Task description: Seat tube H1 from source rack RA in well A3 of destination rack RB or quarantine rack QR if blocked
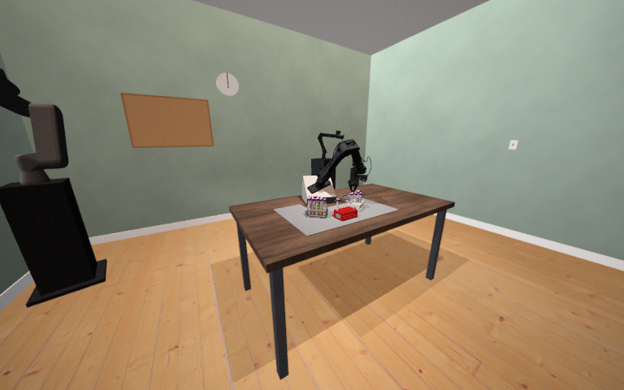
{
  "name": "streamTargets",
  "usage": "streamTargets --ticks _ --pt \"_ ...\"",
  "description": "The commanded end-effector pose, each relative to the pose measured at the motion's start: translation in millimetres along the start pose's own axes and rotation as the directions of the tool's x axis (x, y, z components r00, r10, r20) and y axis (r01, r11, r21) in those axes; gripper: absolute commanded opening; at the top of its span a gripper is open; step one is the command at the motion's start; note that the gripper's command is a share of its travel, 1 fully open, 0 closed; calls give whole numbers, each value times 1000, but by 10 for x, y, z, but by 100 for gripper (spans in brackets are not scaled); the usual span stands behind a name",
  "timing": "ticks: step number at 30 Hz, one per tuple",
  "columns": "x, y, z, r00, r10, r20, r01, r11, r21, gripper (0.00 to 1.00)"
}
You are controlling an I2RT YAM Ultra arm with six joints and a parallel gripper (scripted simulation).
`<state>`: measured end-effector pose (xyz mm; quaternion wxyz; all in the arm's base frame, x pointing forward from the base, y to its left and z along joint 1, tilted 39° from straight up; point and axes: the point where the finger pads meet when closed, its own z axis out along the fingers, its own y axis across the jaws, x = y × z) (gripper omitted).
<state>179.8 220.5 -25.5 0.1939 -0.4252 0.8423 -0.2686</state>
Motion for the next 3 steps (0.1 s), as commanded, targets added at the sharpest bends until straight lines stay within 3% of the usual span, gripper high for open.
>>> streamTargets --ticks 1,3 --pt "23 38 23 999 -28 15 28 1000 6 0" --pt "-29 39 41 1000 -18 17 17 1000 4 0"
